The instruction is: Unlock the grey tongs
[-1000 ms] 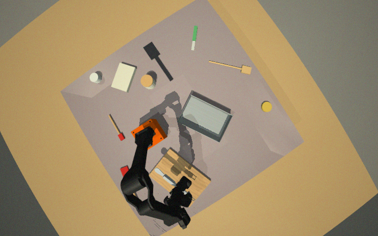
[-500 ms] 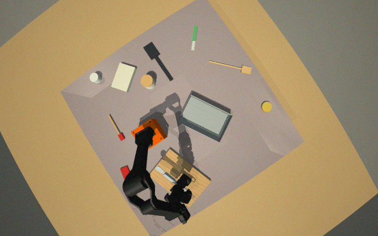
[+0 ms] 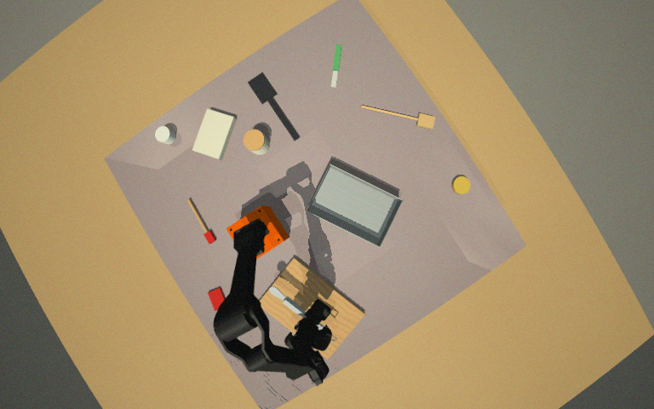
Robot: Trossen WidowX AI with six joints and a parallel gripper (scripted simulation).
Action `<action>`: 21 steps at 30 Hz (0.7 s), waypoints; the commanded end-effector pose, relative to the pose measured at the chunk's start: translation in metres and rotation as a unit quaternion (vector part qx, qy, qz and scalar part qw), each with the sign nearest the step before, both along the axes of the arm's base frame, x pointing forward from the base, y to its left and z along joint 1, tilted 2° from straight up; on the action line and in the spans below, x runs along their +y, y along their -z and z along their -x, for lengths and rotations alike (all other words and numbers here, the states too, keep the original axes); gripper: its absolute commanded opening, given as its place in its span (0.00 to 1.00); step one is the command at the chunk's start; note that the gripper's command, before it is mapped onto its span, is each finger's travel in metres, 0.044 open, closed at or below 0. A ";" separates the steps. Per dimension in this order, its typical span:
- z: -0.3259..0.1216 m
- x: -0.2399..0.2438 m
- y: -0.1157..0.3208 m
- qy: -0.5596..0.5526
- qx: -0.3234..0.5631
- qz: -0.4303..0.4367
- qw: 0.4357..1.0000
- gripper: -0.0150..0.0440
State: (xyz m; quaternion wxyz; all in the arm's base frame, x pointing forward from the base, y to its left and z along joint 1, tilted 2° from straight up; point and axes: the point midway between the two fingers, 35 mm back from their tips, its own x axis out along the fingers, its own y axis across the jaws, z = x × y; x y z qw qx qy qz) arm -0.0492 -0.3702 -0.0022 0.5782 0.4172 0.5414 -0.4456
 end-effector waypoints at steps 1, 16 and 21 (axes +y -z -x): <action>0.000 0.000 -0.001 0.000 0.000 0.001 1.000 0.40; 0.000 0.000 -0.001 0.000 0.000 0.001 1.000 1.00; -0.025 0.000 -0.019 0.000 -0.001 0.000 1.000 1.00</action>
